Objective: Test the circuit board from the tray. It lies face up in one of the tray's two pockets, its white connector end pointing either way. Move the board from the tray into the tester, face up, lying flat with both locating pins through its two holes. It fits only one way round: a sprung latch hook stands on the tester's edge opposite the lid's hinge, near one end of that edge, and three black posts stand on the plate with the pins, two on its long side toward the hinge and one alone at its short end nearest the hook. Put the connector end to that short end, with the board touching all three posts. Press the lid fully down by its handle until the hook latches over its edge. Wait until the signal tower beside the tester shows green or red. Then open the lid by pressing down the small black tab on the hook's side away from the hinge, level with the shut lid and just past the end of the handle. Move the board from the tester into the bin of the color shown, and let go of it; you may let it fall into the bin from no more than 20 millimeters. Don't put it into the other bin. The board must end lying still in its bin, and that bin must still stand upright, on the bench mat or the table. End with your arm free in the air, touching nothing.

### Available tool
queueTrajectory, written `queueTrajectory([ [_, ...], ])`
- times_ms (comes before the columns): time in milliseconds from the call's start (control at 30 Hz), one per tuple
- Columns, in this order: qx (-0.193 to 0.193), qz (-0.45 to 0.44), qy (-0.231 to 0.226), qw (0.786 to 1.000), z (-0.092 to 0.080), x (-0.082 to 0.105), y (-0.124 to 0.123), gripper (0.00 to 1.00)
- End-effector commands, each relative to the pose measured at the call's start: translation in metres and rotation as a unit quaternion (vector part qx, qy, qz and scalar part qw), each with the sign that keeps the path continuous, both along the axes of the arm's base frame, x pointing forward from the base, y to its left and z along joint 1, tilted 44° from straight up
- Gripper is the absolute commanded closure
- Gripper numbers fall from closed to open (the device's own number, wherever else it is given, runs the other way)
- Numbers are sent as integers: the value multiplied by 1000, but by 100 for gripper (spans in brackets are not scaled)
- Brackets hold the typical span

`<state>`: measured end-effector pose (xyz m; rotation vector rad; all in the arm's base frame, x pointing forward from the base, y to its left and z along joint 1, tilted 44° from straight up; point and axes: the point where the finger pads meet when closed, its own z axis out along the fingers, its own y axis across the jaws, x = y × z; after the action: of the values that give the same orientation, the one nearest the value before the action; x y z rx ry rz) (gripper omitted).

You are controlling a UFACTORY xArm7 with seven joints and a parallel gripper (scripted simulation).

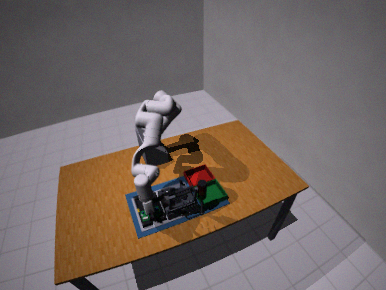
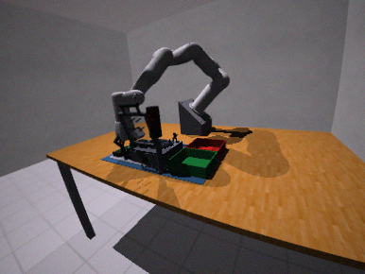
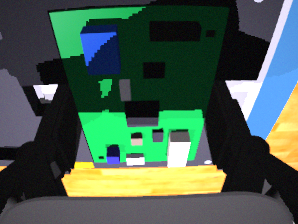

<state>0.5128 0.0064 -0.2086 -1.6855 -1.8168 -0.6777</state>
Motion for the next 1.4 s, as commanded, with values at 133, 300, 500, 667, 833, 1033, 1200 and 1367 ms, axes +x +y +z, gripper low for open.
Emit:
queueTrajectory([
  [133, -2, -2, -2, 1000, 8, 2, -10, 21],
  [300, -2, -2, -2, 1000, 13, 3, -14, 21],
  [500, -2, -2, -2, 1000, 15, 3, -17, 21],
  [667, -2, -2, -2, 1000, 16, 3, -17, 21],
  [833, -2, -2, -2, 1000, 17, 3, -18, 21],
  [1033, -2, -2, -2, 1000, 30, 4, -30, 21],
  [1200, -2, -2, -2, 1000, 40, 5, -40, 21],
  [1367, -2, -2, -2, 1000, 56, 6, -56, 21],
])
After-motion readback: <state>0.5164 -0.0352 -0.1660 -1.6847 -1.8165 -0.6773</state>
